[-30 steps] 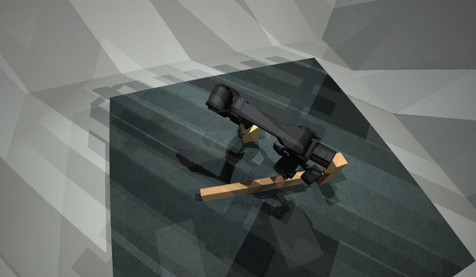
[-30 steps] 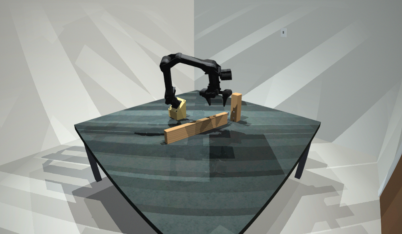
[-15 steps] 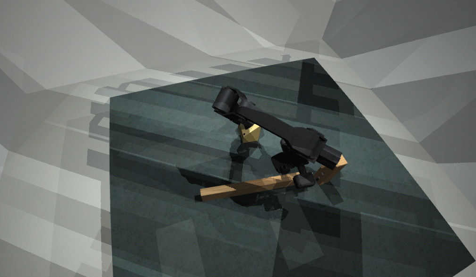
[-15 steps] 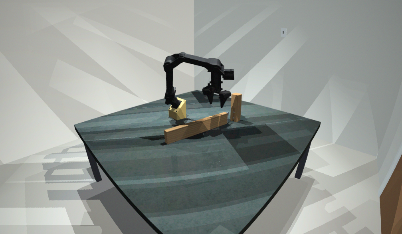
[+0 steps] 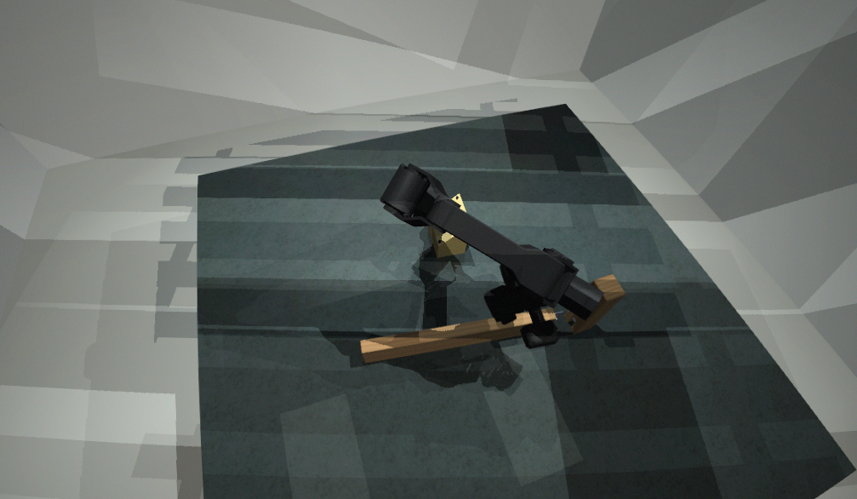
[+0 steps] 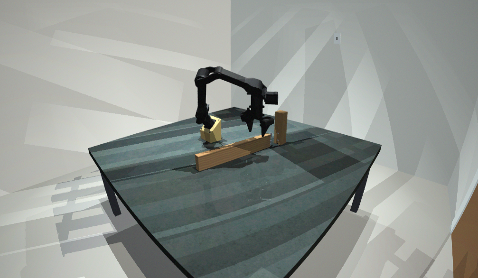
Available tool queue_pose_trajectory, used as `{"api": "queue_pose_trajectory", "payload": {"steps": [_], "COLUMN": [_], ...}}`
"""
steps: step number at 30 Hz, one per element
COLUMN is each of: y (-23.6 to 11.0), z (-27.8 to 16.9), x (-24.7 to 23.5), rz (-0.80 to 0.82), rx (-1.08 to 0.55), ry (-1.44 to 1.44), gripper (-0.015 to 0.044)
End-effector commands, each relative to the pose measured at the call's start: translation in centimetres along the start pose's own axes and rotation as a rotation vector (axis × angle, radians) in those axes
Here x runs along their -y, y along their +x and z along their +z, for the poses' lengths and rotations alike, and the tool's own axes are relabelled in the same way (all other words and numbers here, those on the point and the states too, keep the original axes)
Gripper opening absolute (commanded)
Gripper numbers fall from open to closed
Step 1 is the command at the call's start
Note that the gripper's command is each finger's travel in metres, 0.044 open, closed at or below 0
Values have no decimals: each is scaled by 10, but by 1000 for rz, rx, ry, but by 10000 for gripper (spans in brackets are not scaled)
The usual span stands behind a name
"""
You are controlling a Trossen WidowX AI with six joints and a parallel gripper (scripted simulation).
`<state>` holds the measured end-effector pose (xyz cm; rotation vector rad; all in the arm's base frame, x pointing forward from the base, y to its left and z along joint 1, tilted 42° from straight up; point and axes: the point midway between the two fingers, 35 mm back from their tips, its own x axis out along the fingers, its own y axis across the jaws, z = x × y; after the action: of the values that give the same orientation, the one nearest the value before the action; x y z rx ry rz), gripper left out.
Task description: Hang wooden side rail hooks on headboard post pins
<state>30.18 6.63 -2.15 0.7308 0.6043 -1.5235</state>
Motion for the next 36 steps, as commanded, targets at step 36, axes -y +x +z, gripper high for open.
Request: {"api": "queue_pose_trajectory", "payload": {"steps": [36], "y": [62], "z": [1], "x": [0], "rz": [1], "rx": [8], "ry": [-4], "gripper": [440]}}
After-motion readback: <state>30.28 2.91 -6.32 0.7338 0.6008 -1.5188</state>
